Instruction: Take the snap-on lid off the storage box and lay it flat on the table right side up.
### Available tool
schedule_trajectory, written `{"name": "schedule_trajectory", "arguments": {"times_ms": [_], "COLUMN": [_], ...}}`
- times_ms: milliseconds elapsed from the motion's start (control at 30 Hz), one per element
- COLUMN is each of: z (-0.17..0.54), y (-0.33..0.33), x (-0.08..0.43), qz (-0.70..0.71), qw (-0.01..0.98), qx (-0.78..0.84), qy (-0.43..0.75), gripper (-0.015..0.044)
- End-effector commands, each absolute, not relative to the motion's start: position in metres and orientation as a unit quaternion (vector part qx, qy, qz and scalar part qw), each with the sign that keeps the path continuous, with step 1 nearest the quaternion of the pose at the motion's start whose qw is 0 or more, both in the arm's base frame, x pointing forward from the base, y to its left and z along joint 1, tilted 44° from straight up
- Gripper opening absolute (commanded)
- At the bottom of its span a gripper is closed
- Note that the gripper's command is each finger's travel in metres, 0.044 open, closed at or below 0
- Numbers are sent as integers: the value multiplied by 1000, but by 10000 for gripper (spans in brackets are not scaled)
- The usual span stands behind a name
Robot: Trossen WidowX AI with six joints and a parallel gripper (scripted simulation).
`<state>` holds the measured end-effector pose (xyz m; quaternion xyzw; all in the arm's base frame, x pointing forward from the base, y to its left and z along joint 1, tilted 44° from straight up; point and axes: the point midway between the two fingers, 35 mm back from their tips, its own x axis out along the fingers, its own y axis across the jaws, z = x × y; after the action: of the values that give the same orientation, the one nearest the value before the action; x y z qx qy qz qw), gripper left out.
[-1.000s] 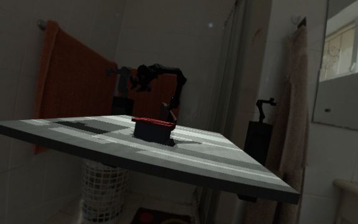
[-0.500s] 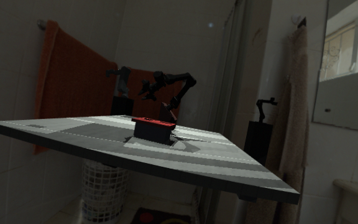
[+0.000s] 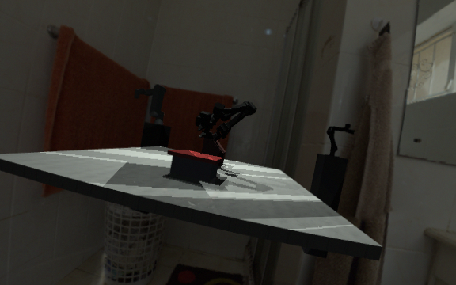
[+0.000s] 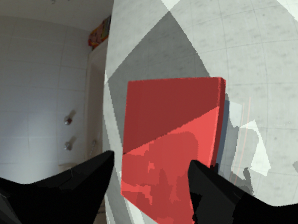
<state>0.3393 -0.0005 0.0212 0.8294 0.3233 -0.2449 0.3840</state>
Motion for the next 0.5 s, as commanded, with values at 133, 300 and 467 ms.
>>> {"name": "schedule_trajectory", "arguments": {"times_ms": [133, 300, 467], "z": [40, 39, 40], "y": [36, 35, 36], "x": [301, 302, 301], "qz": [-147, -149, -147], "qw": [365, 366, 365], "qx": [854, 853, 854], "qy": [342, 341, 342], "gripper": [235, 235, 235]}}
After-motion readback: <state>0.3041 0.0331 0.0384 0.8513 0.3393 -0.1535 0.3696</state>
